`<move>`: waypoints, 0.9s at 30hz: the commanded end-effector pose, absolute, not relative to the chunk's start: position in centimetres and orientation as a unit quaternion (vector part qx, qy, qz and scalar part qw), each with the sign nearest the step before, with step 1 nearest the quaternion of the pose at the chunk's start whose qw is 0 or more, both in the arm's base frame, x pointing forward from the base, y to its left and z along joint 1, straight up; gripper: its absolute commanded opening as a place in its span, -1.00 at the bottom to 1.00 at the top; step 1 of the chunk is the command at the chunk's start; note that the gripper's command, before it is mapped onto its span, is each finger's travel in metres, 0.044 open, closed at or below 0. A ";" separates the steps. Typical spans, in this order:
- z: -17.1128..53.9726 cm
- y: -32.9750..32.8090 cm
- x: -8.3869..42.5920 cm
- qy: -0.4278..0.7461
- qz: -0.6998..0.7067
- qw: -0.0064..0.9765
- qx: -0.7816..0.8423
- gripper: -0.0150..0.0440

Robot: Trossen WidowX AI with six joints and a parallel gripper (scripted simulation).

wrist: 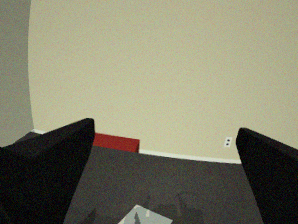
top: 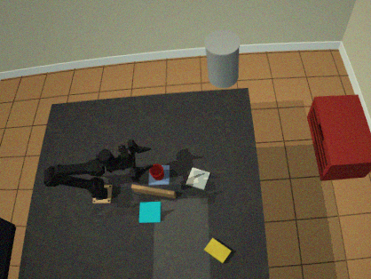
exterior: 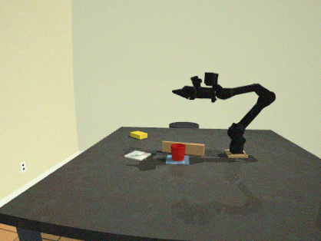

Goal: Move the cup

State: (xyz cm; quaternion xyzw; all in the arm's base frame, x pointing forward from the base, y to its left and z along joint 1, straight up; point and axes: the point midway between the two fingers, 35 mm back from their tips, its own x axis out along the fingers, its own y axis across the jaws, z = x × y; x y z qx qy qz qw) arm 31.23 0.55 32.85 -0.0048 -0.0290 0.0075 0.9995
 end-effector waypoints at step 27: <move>12.9 4.9 29.6 0.616 -0.323 0.635 0.335 0.01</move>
